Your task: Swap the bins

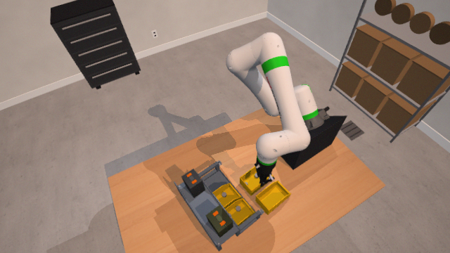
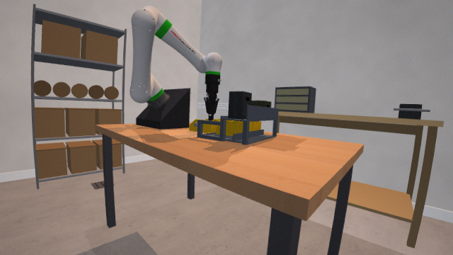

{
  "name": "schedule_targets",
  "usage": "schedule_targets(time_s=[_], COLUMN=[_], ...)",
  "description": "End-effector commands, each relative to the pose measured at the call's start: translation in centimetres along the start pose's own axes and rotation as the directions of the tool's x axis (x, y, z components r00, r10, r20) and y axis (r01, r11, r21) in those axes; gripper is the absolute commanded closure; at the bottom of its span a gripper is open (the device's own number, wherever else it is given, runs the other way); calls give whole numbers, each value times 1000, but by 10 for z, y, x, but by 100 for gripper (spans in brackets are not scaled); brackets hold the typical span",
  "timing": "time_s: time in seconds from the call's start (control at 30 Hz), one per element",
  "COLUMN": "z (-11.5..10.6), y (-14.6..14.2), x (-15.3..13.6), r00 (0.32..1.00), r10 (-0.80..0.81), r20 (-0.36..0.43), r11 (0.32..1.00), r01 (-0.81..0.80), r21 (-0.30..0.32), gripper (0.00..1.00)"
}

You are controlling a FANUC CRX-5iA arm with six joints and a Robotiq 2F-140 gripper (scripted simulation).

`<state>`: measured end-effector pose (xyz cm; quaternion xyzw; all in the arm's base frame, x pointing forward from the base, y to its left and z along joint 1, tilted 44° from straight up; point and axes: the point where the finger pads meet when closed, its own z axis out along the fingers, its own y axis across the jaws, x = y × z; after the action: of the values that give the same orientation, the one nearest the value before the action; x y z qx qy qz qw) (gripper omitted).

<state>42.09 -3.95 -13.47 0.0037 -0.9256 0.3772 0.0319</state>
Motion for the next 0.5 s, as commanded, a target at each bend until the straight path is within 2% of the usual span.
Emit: schedule_targets(time_s=[0.0,0.17,0.47], z=[-1,-3,-21], y=[0,0,0], x=[-1,-1,-1], r00=[1000,1000,1000], r10=[0,0,0], r20=[1,1,1], r11=[1000,1000,1000], r01=[0,0,0], r21=[-1,-1,-1], gripper=[90,90,90])
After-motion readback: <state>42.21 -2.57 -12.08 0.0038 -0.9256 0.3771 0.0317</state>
